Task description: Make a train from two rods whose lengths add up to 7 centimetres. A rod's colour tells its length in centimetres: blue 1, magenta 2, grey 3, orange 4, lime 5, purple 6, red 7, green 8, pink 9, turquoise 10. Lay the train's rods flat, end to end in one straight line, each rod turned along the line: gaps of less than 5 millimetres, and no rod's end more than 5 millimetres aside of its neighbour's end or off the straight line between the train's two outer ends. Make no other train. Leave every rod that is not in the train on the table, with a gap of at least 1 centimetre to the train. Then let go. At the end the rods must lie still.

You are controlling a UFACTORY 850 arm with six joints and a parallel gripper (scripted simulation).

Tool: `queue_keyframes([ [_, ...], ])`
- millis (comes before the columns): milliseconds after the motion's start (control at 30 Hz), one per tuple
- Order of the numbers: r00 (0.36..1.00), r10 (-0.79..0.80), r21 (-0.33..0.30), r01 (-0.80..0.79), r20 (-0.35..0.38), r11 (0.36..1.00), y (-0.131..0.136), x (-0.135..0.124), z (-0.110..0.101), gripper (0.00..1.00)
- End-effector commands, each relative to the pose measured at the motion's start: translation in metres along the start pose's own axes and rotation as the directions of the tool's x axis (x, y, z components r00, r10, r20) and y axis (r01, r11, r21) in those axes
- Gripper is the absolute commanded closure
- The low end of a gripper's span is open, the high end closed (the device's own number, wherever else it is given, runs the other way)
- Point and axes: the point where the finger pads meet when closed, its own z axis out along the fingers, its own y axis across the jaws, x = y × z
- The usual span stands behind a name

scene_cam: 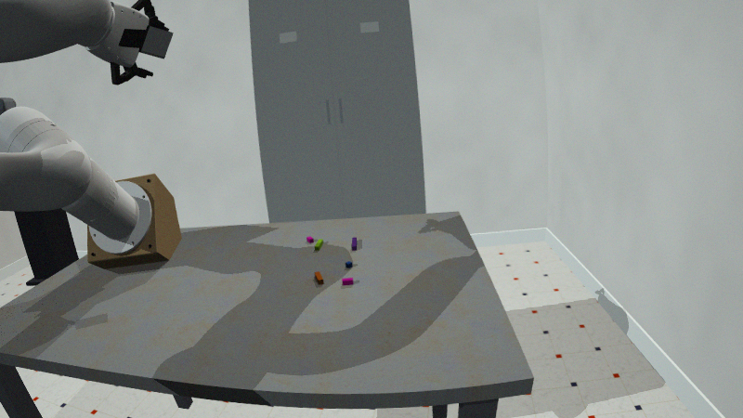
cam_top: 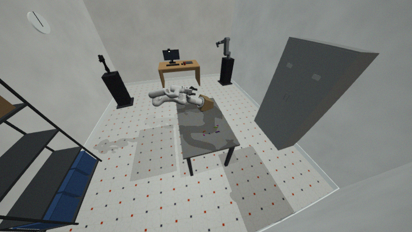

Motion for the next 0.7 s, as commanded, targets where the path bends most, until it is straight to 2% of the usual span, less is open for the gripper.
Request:
queue_keyframes([
  [0, 0.999, -0.011, -0.132, 0.004, -0.051, 0.991, 0.000, 0.025, 0.018, 0.00],
  [33, 0.998, -0.017, -0.178, 0.006, -0.064, 0.984, 0.002, 0.034, 0.025, 0.00],
  [100, 0.998, -0.019, -0.190, 0.006, -0.067, 0.982, 0.002, 0.036, 0.027, 0.00],
  [133, 0.996, -0.028, -0.242, 0.007, -0.081, 0.970, 0.004, 0.047, 0.035, 0.00],
  [200, 0.996, -0.029, -0.250, 0.007, -0.083, 0.968, 0.004, 0.049, 0.036, 0.00],
  [233, 0.995, -0.039, -0.303, 0.008, -0.095, 0.953, 0.007, 0.061, 0.045, 0.00],
  [367, 0.994, -0.041, -0.311, 0.008, -0.097, 0.950, 0.007, 0.062, 0.047, 0.00],
  [400, 0.993, -0.054, -0.372, 0.009, -0.109, 0.928, 0.011, 0.077, 0.058, 0.00],
  [433, 0.991, -0.062, -0.407, 0.010, -0.116, 0.913, 0.013, 0.085, 0.065, 0.00],
  [567, 0.990, -0.069, -0.433, 0.010, -0.120, 0.901, 0.016, 0.091, 0.071, 0.00],
  [600, 0.988, -0.083, -0.483, 0.011, -0.127, 0.875, 0.020, 0.104, 0.082, 0.00],
  [667, 0.988, -0.086, -0.493, 0.012, -0.128, 0.870, 0.021, 0.106, 0.084, 0.00],
])
